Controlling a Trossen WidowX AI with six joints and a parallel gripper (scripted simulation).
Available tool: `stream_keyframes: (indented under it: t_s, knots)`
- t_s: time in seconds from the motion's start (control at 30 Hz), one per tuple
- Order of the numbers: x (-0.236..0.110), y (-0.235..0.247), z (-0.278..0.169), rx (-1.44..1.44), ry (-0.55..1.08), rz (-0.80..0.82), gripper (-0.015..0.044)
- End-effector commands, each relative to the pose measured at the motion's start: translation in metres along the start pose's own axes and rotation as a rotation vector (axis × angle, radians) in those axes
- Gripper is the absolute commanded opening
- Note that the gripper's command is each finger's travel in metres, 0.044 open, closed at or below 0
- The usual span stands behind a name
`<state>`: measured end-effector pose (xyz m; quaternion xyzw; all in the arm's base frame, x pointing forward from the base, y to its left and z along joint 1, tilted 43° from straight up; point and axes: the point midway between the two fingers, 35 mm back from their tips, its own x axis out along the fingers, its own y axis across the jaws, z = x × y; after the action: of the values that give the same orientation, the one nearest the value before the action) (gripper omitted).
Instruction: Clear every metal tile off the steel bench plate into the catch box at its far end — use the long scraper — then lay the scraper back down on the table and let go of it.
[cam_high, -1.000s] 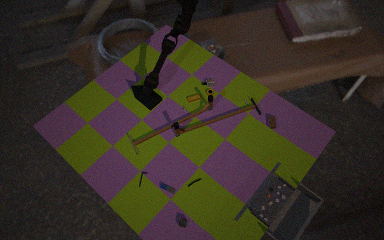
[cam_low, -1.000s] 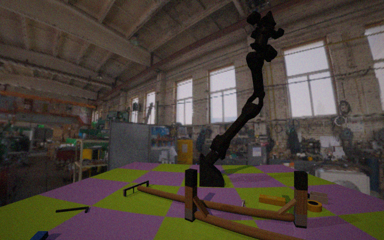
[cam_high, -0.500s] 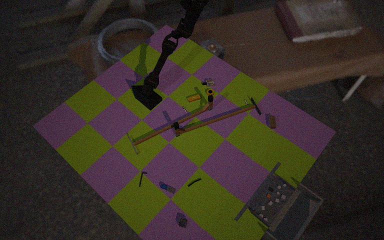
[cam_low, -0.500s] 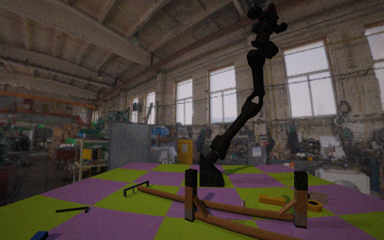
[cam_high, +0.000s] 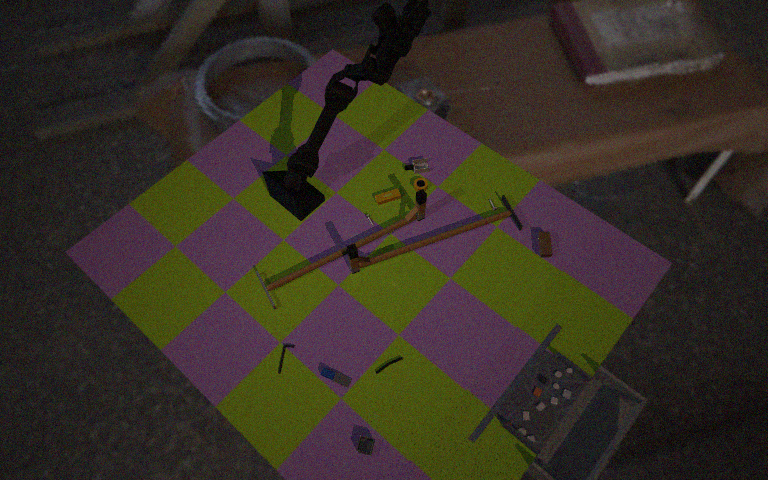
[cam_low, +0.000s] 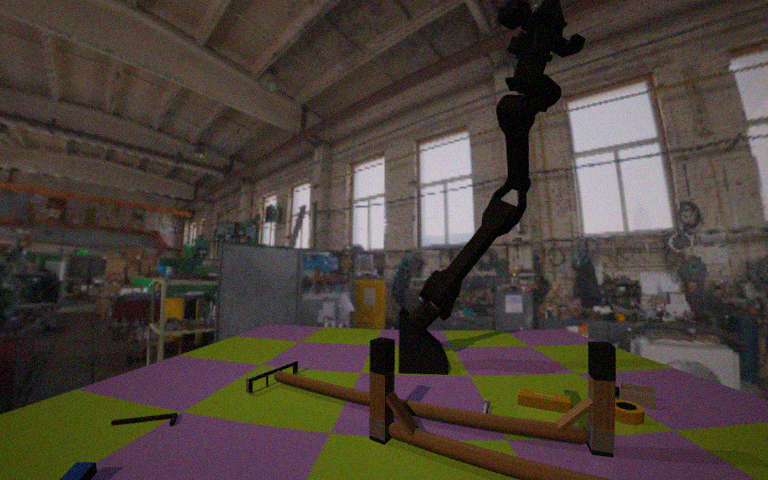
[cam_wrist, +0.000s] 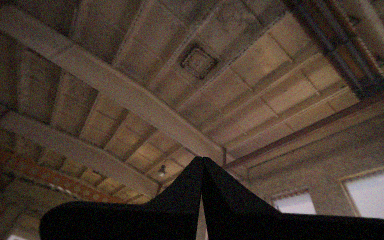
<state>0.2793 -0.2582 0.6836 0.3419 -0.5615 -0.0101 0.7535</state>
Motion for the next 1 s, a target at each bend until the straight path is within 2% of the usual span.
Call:
stream_keyframes:
  t_s: [0.0, 0.97]
  knots:
    - [0.0, -0.007, -0.014, -0.001, 0.034, -0.014, 0.0]
    - [-0.014, -0.03, -0.119, 0.035, 0.269, -0.069, 0.0]
